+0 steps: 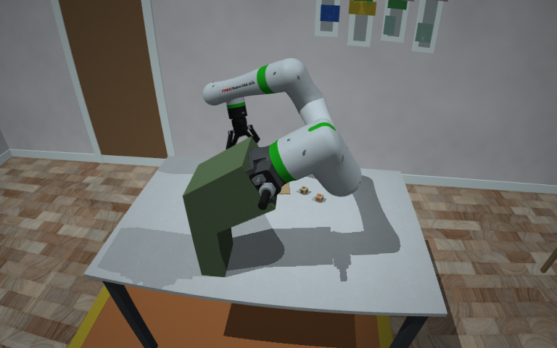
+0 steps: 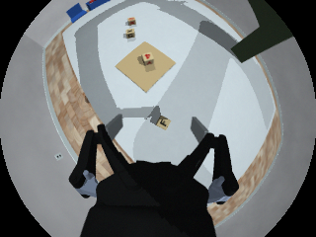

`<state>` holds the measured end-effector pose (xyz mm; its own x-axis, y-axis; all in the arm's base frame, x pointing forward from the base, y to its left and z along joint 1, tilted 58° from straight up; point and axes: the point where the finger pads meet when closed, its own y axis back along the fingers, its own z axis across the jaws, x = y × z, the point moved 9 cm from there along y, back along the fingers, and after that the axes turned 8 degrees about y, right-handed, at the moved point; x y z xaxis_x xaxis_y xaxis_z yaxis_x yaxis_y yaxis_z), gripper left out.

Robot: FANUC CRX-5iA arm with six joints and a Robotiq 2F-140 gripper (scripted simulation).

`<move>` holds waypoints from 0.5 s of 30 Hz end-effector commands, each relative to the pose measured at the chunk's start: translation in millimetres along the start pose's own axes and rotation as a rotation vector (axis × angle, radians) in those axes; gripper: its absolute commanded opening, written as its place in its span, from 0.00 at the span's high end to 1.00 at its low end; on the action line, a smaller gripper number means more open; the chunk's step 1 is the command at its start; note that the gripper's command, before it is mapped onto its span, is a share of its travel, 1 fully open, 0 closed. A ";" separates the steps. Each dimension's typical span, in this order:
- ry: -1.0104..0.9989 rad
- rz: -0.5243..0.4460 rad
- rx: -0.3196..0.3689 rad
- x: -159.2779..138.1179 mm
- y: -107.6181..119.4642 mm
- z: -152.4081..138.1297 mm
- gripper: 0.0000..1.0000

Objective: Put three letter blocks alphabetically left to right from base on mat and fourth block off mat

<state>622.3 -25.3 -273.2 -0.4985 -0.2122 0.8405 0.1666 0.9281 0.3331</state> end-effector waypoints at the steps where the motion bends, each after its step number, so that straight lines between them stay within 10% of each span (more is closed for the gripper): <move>1: 0.070 -0.017 -0.034 14.8 11.4 -16.0 0.00; 15: 0.351 -0.127 -0.143 80.6 52.5 -72.8 0.00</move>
<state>646.2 -18.0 -188.0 -0.2887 -0.3690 0.8835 0.2275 0.8699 0.4376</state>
